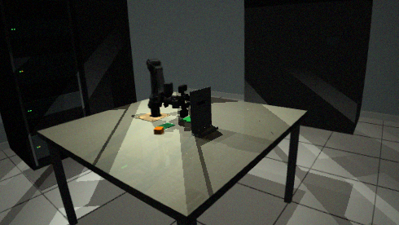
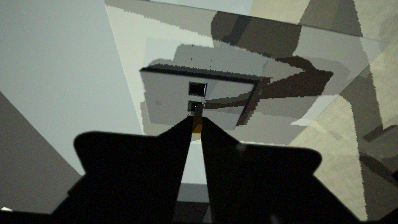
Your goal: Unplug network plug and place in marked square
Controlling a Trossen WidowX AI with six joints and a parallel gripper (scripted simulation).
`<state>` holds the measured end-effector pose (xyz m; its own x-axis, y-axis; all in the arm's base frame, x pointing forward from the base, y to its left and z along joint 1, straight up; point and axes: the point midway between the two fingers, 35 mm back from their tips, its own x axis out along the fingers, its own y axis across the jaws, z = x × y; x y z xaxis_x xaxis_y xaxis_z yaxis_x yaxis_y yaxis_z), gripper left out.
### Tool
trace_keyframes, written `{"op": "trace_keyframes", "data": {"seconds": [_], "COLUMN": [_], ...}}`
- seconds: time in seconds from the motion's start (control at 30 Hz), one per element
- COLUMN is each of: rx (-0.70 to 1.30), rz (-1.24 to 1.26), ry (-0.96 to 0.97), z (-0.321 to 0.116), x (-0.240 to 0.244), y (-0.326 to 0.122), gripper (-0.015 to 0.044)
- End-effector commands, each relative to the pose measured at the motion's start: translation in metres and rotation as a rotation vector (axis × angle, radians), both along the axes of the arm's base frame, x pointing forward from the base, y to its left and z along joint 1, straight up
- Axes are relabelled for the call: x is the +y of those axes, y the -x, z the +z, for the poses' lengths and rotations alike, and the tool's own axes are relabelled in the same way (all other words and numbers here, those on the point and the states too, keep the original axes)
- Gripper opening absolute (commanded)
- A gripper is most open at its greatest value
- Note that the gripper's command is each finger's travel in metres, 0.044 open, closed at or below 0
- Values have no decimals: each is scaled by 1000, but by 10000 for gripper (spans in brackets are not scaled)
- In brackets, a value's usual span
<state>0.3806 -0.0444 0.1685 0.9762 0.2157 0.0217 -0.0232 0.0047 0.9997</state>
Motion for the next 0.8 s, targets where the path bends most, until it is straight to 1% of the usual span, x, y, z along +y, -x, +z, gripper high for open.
{"op": "trace_keyframes", "data": {"seconds": [0.0, 0.77], "rx": [2, 3], "rz": [4, 4], "ry": [-3, -3], "z": [-1, -1], "x": [1, -1], "y": [4, 20], "gripper": [0, 0]}}
